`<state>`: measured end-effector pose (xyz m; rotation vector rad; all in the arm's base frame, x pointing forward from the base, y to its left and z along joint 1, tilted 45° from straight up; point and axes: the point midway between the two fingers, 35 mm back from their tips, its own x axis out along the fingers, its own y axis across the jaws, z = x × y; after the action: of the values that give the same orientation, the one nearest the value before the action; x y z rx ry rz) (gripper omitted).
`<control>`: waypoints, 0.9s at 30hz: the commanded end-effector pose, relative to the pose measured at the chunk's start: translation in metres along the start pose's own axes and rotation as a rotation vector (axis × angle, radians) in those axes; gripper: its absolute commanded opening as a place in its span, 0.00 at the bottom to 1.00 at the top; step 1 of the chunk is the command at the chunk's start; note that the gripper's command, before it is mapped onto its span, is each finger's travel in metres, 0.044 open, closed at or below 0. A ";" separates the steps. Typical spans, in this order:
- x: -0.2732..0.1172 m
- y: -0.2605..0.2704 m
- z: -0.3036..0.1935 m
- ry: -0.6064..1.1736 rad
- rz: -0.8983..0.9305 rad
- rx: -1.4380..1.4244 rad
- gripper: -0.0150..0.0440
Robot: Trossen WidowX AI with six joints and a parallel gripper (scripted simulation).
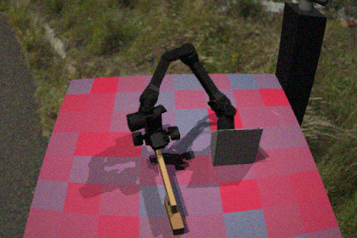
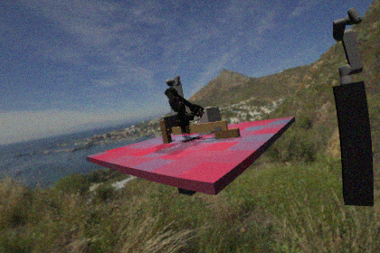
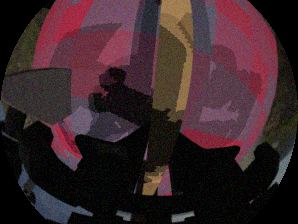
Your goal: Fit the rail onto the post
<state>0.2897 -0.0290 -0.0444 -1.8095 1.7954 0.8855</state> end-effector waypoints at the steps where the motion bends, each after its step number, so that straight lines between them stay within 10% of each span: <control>1: -0.001 -0.001 -0.002 -0.004 -0.003 -0.003 0.25; 27: 0.000 -0.001 -0.010 -0.003 -0.003 -0.003 0.25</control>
<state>0.2907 -0.0355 -0.0399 -1.8058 1.7947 0.8905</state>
